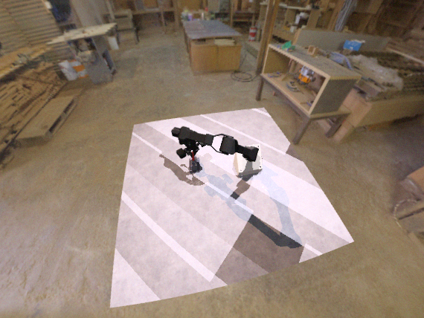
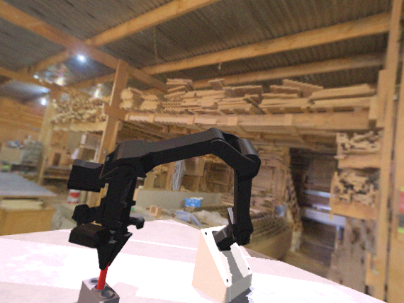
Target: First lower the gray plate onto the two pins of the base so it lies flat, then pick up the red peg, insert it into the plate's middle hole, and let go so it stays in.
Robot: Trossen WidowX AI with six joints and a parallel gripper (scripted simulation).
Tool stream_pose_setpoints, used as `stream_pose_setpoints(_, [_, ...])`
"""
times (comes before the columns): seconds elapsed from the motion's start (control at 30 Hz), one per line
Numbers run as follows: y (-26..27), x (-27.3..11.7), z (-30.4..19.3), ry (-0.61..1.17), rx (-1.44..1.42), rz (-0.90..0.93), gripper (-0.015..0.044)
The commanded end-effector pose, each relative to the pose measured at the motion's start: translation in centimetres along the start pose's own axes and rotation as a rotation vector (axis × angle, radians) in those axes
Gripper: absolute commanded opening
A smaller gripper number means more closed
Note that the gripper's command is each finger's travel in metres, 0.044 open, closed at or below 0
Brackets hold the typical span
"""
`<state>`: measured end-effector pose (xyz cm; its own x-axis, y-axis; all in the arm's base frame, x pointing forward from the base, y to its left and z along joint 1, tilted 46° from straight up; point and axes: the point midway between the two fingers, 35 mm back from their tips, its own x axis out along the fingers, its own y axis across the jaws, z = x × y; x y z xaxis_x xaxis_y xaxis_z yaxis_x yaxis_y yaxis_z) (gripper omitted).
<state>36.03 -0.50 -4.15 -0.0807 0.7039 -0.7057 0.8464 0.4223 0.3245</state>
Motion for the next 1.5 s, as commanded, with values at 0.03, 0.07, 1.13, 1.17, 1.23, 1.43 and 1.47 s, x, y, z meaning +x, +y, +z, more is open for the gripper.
stream_pose_setpoints(0.03, [0.2,0.1,-0.1,0.0,0.0,0.0,0.0])
stream_pose_setpoints(0.07, [0.2,0.2,-0.1,0.0,0.0,0.0,0.0])
stream_pose_setpoints(1.13, [0.1,-0.2,-0.1,0.003,0.003,0.001,0.015])
stream_pose_setpoints(1.17, [0.1,-0.3,0.0,0.003,0.004,0.002,0.015])
stream_pose_setpoints(1.23, [0.1,-0.4,0.0,0.003,0.004,0.002,0.015])
stream_pose_setpoints(1.43, [0.1,-0.8,0.0,0.003,0.004,0.002,0.015])
stream_pose_setpoints(1.47, [0.1,-0.9,0.0,0.003,0.004,0.002,0.015])
